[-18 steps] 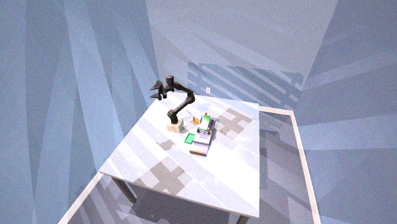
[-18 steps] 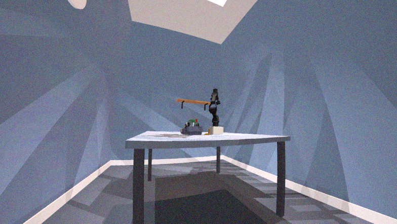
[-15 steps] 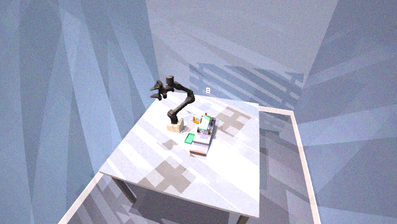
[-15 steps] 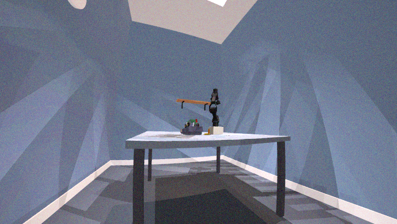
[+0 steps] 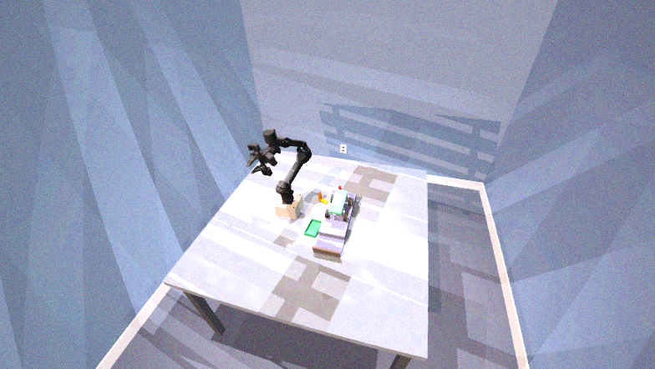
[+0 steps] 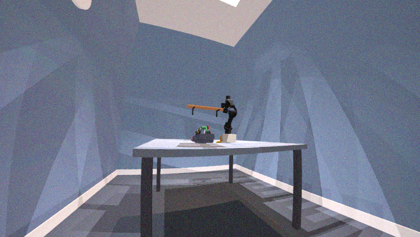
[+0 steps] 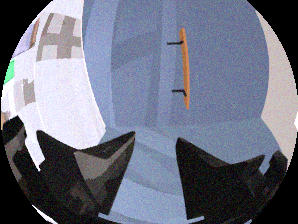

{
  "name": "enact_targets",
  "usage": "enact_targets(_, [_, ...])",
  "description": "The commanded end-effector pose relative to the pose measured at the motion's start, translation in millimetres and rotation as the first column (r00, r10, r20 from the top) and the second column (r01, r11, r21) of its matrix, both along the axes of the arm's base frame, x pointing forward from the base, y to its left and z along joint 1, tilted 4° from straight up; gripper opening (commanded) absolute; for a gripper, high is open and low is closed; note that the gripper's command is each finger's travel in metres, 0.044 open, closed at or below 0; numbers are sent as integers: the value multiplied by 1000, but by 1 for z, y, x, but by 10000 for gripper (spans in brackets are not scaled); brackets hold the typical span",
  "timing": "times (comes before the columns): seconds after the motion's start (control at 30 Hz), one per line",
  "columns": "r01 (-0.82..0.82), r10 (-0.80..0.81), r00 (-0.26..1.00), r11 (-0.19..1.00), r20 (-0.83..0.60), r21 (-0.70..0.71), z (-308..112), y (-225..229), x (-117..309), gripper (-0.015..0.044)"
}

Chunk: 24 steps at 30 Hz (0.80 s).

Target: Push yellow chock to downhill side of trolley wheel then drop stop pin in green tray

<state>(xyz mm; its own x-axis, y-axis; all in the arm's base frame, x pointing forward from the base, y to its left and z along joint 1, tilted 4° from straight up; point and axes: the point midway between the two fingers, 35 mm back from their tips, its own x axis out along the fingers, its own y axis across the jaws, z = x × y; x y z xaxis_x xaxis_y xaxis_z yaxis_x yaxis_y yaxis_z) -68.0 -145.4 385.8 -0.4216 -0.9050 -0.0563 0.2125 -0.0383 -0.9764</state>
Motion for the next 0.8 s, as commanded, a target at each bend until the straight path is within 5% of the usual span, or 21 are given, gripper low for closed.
enact_targets(0.0, [-66, 65, 988, 998, 141, -3, -11, -15, 8, 190])
enact_targets(0.4, [-264, 217, 782, 965, 584, -6, -46, -57, 56, 190])
enact_targets(0.77, [-383, 152, 482, 922, 863, 52, -81, -75, 115, 190])
